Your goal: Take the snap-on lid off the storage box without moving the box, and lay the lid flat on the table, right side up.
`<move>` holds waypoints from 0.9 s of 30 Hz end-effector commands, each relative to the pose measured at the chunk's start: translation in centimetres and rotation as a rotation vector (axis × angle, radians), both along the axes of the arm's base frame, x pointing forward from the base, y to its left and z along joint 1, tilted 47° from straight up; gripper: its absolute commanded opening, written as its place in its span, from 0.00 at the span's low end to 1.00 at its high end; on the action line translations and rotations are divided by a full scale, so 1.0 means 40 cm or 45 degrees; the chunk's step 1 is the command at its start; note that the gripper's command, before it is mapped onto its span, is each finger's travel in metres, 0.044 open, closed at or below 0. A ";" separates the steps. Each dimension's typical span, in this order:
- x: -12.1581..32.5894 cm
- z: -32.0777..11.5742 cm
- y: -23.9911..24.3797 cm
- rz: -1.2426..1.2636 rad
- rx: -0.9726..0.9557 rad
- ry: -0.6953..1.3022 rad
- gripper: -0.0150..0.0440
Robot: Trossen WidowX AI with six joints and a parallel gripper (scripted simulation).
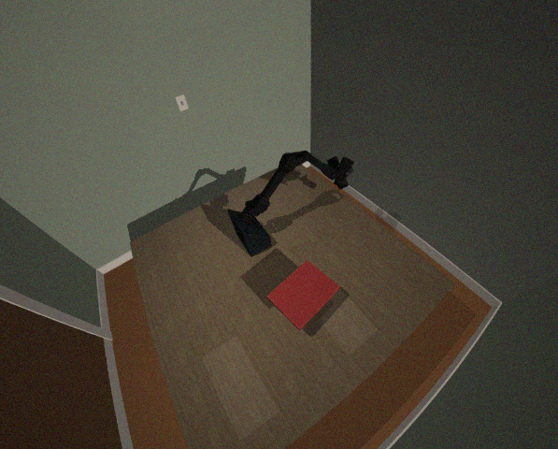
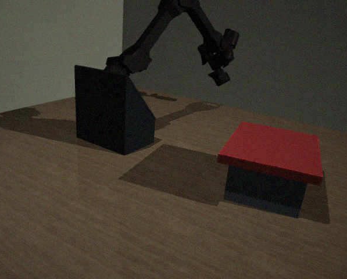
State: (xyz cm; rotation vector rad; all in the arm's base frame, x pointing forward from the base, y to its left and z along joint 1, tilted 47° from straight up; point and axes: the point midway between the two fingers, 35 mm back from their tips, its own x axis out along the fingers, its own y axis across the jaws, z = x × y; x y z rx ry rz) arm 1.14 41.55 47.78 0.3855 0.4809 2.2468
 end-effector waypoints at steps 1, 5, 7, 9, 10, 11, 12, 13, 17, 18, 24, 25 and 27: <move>0.083 0.001 -0.028 -0.094 -0.019 0.040 0.65; 0.209 -0.023 -0.062 -0.245 -0.072 0.113 0.65; 0.277 -0.046 -0.080 -0.325 -0.109 0.162 0.65; 0.344 -0.072 -0.102 -0.405 -0.146 0.216 0.65; 0.350 -0.074 -0.104 -0.412 -0.149 0.221 0.65; 0.366 -0.080 -0.111 -0.432 -0.156 0.234 0.65; 0.392 -0.089 -0.122 -0.465 -0.169 0.256 0.65; 0.424 -0.101 -0.137 -0.505 -0.183 0.284 0.65; 0.545 -0.153 -0.208 -0.666 -0.237 0.407 0.65; 0.575 -0.171 -0.226 -0.705 -0.254 0.443 0.65; 0.712 -0.287 -0.322 -0.886 -0.352 0.662 0.65; 0.740 -0.315 -0.348 -0.926 -0.371 0.717 0.65; 0.789 -0.370 -0.403 -1.004 -0.404 0.829 0.65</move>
